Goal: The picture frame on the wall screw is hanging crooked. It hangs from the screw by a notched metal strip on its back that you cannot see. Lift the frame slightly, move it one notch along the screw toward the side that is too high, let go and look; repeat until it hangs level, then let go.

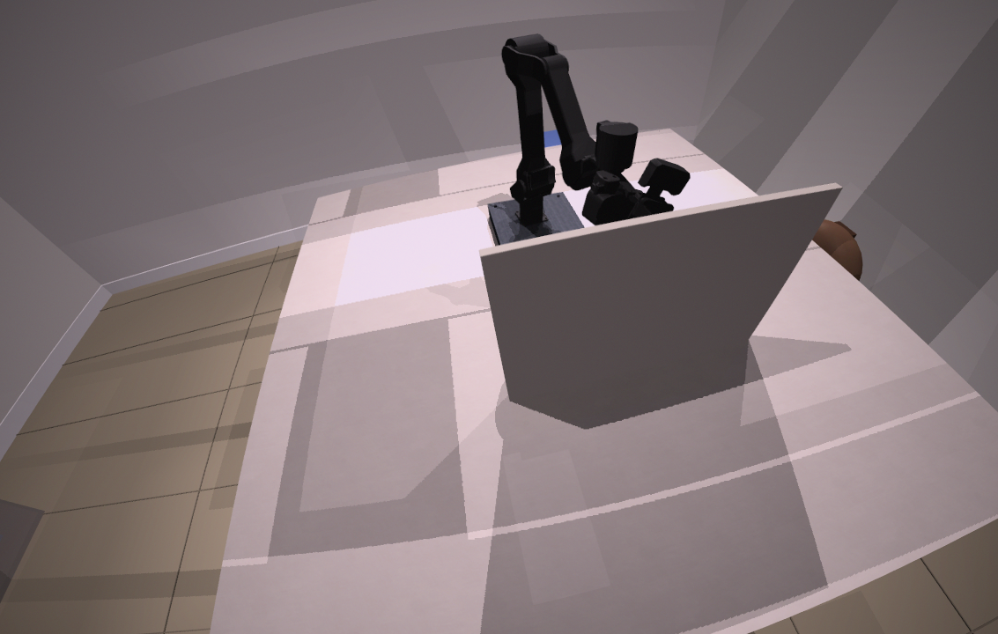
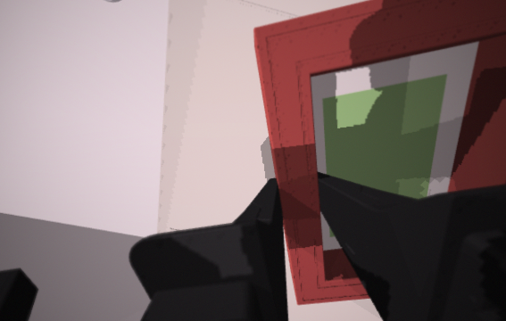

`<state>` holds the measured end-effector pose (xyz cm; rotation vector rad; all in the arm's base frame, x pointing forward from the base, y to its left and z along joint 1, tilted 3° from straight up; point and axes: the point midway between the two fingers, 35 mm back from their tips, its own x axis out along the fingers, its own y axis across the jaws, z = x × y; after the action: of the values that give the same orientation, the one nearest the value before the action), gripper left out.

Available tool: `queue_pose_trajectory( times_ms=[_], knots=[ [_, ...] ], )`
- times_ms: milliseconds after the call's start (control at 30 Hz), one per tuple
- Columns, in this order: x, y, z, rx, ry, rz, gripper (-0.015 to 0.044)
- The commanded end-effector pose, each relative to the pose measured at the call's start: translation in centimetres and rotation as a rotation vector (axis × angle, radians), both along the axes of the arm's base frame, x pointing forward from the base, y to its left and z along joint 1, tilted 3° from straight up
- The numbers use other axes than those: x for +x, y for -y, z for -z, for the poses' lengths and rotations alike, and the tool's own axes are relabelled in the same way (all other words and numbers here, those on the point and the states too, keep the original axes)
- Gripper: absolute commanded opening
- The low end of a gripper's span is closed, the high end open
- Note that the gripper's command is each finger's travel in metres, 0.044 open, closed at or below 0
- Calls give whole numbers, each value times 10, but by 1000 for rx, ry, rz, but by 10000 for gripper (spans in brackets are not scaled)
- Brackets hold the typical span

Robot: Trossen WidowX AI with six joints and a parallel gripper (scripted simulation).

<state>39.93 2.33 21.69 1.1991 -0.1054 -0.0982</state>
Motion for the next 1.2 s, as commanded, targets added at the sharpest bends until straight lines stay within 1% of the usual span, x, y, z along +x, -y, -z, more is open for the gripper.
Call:
queue_pose_trajectory(
  times_ms=[0,1167],
  knots=[
    [-1,0,-4,6,14,-3,0],
    [0,-1,0,6,14,-3,0]
  ],
)
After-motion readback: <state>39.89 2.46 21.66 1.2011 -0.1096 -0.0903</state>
